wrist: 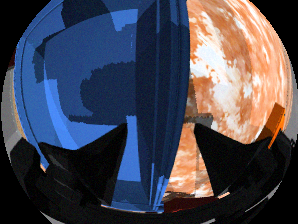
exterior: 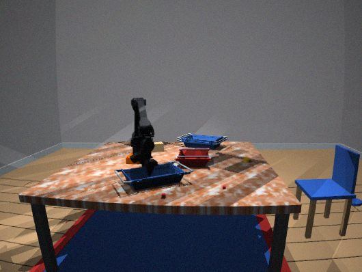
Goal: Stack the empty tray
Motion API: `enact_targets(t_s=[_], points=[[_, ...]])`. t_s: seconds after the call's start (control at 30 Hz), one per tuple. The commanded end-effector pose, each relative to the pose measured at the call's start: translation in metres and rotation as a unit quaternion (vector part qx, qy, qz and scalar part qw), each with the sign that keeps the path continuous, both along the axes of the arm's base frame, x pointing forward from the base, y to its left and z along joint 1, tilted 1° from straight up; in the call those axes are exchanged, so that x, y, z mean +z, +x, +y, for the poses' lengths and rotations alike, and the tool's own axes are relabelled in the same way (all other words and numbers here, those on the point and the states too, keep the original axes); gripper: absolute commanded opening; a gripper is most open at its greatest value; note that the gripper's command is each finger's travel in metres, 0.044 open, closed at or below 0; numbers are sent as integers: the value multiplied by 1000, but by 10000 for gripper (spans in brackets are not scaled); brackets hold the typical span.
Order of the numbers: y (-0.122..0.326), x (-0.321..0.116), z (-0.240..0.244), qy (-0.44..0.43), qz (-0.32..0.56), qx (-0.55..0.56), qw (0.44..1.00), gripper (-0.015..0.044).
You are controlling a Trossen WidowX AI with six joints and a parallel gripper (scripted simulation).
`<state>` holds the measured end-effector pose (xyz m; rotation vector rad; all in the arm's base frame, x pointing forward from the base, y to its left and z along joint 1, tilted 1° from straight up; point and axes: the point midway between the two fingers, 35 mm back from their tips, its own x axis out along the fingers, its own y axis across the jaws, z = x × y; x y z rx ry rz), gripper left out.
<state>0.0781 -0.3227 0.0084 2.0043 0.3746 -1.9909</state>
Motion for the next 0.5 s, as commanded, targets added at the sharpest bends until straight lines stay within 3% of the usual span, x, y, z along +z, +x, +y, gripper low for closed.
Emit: enact_targets(t_s=[0.0, 0.47], points=[[0, 0, 0, -1, 1, -2, 1000, 264], [0, 0, 0, -1, 1, -2, 1000, 155]])
